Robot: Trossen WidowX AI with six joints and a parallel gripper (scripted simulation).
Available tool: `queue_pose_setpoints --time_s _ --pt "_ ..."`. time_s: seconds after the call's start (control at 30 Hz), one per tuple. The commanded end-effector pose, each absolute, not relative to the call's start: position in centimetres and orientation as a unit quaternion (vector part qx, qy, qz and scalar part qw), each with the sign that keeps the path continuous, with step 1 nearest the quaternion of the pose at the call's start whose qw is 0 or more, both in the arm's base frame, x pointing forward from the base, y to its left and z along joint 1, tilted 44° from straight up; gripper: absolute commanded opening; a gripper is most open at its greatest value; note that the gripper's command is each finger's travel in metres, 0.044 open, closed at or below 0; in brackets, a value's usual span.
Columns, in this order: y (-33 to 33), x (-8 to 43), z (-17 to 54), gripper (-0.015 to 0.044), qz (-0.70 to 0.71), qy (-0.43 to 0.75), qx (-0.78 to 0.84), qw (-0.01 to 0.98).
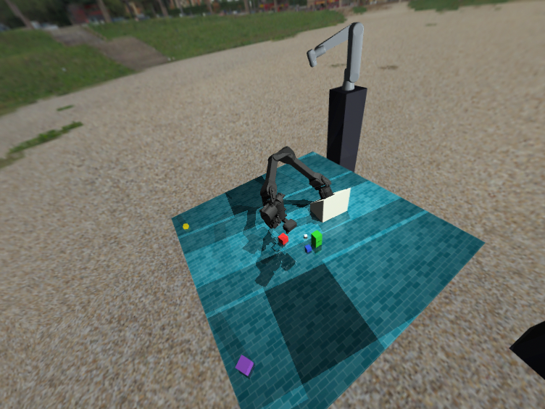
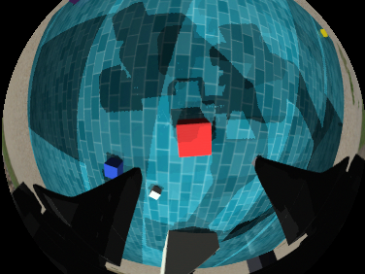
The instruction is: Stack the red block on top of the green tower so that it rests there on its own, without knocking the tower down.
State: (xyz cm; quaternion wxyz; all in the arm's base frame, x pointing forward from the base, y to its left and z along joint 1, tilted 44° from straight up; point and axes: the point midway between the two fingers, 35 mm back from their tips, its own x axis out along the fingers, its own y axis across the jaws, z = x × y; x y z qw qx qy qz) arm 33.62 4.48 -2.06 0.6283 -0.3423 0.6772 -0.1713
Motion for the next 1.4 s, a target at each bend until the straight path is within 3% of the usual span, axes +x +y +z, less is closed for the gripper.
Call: queue_pose_setpoints --time_s 0.0,1.37 --pt "3.5 33.8 -3.1 0.0440 -0.172 0.677 -0.345 0.626" --pt "-2.5 33.8 -9.3 0.0440 -0.174 0.677 -0.347 0.626"
